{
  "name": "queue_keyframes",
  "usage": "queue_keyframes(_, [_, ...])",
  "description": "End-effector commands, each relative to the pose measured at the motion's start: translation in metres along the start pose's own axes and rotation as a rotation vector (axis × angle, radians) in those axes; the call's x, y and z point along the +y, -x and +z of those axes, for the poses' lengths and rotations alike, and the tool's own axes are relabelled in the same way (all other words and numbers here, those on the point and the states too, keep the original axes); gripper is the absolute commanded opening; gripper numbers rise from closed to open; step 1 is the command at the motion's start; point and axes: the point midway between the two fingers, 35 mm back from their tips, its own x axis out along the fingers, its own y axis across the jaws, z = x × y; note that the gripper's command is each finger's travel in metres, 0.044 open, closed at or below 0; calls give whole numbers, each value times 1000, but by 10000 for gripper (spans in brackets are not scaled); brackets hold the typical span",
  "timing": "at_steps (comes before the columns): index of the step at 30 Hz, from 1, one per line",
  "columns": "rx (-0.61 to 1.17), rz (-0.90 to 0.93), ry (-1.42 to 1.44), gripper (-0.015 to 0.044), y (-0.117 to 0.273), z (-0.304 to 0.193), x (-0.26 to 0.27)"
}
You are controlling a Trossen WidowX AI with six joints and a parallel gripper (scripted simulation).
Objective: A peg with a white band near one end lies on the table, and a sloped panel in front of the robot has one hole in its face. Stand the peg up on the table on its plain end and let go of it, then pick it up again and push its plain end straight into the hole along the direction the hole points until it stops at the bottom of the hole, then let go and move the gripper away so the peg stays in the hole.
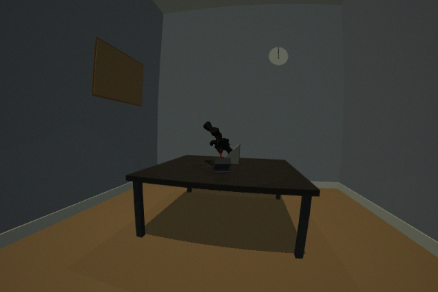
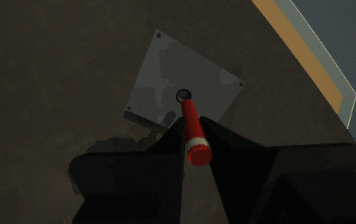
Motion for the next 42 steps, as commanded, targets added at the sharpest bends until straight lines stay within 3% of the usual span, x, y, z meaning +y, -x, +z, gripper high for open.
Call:
queue_keyframes(1, [-2, 3, -1, 0, -3, 0, 1])
queue_keyframes(20, [-3, 2, 1, 0, -26, 0, 2])
queue_keyframes(42, [-2, -1, -1, 0, -23, 0, 1])
